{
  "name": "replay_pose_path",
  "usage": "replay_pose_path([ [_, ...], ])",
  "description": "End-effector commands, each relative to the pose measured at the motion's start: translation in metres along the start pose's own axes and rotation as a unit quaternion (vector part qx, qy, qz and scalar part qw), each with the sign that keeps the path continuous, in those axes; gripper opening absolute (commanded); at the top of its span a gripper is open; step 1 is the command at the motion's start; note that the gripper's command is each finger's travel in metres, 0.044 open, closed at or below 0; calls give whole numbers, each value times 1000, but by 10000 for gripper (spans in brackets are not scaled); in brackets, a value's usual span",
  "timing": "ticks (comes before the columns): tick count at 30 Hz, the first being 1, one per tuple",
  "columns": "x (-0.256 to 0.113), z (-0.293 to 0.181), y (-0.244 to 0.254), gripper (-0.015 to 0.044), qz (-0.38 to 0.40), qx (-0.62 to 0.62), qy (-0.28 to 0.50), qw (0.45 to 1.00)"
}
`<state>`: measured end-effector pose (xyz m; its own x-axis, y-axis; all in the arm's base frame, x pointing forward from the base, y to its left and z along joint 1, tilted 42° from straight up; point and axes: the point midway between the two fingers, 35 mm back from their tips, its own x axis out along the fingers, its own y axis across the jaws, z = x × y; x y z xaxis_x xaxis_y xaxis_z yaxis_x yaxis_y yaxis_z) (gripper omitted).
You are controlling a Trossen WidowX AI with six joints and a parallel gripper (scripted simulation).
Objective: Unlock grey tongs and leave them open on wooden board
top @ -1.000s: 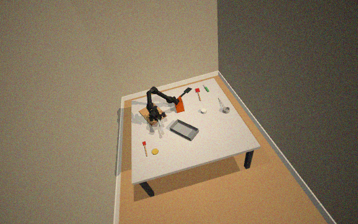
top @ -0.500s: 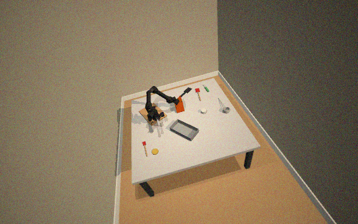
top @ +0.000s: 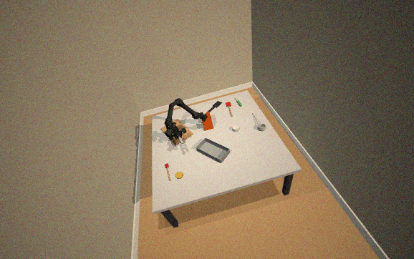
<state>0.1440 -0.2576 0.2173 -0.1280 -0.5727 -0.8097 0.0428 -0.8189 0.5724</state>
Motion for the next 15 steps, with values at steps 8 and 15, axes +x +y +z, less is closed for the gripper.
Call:
replay_pose_path([
  [8, 4, 38, 11, -150, -14, -47, 12, 999],
  [15, 6, 64, 17, -150, -18, -78, 18, 997],
])
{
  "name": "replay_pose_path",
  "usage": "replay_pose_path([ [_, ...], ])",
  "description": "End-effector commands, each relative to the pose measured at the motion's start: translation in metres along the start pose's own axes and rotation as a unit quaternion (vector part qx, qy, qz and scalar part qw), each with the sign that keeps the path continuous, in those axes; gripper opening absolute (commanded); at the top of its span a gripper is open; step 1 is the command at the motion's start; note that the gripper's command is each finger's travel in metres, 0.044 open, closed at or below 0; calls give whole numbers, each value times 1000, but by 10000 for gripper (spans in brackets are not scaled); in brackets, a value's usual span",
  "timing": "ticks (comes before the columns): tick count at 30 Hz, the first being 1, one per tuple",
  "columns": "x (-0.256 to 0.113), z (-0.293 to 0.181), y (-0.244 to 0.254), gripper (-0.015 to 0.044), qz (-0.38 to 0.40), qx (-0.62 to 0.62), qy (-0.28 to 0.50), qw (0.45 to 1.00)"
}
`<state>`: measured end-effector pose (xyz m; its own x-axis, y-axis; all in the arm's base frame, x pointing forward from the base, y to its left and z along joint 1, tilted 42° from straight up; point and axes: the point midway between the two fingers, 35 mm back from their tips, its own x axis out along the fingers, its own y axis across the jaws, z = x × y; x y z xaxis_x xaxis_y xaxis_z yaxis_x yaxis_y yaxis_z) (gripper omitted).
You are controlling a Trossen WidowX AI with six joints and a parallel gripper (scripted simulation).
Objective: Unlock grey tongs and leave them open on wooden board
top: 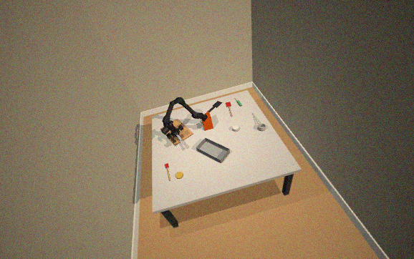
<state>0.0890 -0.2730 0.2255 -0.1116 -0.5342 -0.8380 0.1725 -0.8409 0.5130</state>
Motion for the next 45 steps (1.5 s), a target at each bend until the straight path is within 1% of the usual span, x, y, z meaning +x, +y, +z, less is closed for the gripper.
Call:
replay_pose_path([
  [1, -3, 13, 1, -150, 5, -15, 7, 1000],
  [25, -11, 95, -6, -150, 26, -143, 16, 989],
  [45, -31, 154, -23, -150, 66, -261, -17, 963],
])
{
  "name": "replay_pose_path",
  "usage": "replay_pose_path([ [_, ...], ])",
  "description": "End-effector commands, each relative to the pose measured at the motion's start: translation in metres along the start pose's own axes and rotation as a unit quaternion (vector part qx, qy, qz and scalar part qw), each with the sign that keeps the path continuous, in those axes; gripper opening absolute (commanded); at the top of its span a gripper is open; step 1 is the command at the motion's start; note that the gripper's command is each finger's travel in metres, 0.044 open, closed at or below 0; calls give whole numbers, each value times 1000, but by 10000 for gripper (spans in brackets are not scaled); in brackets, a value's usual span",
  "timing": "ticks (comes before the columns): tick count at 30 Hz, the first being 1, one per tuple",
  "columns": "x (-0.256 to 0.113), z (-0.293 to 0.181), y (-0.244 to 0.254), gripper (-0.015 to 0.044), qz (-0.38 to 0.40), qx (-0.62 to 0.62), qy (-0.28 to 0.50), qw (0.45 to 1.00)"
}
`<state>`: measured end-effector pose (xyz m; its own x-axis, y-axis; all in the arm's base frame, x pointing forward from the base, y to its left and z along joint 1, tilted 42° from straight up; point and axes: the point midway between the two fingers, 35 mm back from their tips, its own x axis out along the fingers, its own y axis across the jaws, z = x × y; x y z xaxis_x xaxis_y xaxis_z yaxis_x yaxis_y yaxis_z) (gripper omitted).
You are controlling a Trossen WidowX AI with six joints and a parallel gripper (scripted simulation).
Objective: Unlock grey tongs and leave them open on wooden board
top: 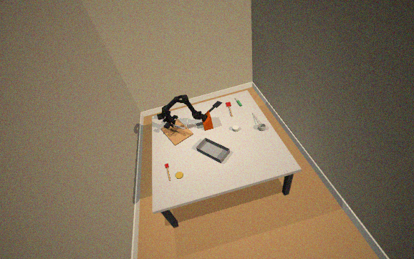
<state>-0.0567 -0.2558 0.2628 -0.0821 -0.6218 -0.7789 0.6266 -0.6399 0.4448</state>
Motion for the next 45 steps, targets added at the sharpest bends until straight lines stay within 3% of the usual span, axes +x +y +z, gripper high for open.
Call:
replay_pose_path([
  [1, -8, 6, -6, -150, 11, -23, -13, 1000],
  [22, -21, 19, -22, -150, 13, -90, -54, 994],
  [45, -42, 9, -12, -150, -1, -154, -278, 948],
])
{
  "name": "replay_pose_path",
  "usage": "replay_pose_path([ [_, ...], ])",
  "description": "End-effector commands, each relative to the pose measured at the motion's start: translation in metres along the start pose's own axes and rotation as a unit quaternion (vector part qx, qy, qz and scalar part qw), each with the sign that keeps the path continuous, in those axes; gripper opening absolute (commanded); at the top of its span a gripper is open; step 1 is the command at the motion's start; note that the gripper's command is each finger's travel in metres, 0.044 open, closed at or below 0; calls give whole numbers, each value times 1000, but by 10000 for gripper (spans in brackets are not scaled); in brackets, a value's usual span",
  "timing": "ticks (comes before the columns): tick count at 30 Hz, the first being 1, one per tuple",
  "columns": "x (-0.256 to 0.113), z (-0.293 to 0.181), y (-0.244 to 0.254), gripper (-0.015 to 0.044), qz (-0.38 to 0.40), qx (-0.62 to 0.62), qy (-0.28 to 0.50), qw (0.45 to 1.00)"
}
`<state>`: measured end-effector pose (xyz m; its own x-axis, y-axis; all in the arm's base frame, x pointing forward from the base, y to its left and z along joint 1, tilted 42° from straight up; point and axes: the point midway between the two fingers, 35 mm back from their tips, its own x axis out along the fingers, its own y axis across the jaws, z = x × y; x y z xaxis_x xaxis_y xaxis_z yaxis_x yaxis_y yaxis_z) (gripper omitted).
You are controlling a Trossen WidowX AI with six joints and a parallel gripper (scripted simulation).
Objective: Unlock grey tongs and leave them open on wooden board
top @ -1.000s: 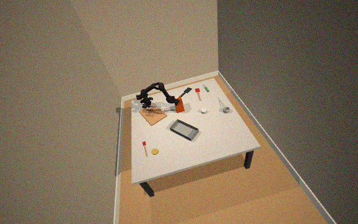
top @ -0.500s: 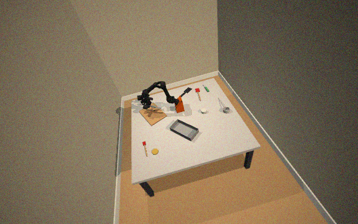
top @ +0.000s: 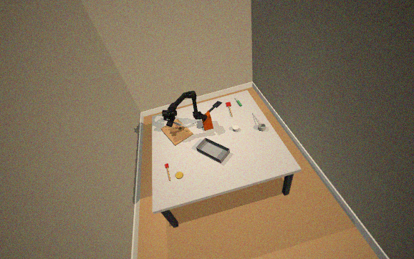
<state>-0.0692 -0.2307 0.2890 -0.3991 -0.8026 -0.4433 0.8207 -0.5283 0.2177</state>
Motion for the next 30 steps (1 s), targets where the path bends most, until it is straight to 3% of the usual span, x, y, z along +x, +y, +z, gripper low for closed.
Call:
replay_pose_path([
  [1, -8, 3, -1, -150, -2, 6, -41, 999],
  [21, -41, -1, -13, -150, -5, 88, -211, 973],
  [30, -43, -2, -15, -150, -5, 99, -220, 970],
])
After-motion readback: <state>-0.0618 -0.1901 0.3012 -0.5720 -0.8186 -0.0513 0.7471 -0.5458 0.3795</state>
